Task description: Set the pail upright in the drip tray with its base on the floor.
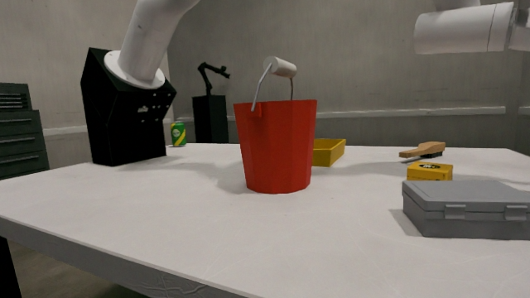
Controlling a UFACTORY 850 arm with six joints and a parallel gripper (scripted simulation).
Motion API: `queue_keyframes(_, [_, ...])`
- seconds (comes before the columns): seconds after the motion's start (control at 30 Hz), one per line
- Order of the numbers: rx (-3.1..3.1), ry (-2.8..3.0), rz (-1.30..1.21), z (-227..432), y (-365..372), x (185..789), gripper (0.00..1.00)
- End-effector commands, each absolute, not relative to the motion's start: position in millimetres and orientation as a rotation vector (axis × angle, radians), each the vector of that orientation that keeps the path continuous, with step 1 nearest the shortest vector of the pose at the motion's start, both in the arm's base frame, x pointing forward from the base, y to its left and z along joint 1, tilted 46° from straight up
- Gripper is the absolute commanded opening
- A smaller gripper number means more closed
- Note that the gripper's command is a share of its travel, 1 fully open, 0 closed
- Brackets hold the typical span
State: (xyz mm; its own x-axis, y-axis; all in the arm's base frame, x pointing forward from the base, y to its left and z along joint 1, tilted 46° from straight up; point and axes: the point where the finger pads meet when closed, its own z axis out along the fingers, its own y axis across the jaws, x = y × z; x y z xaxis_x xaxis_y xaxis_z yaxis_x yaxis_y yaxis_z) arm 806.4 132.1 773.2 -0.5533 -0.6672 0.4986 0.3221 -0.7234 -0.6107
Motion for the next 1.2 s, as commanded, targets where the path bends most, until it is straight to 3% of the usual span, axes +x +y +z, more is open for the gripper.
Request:
queue_keyframes(0.0, [-0.99, 0.617, -2.268, 775.0, 132.0, 805.7, 1.0])
queue_keyframes(0.67, [-1.011, 0.627, -2.255, 773.9, 127.2, 804.8, 1.0])
queue_keyframes(1.17, [-1.434, 0.899, -1.908, 712.9, 28.8, 742.6, 1.0])
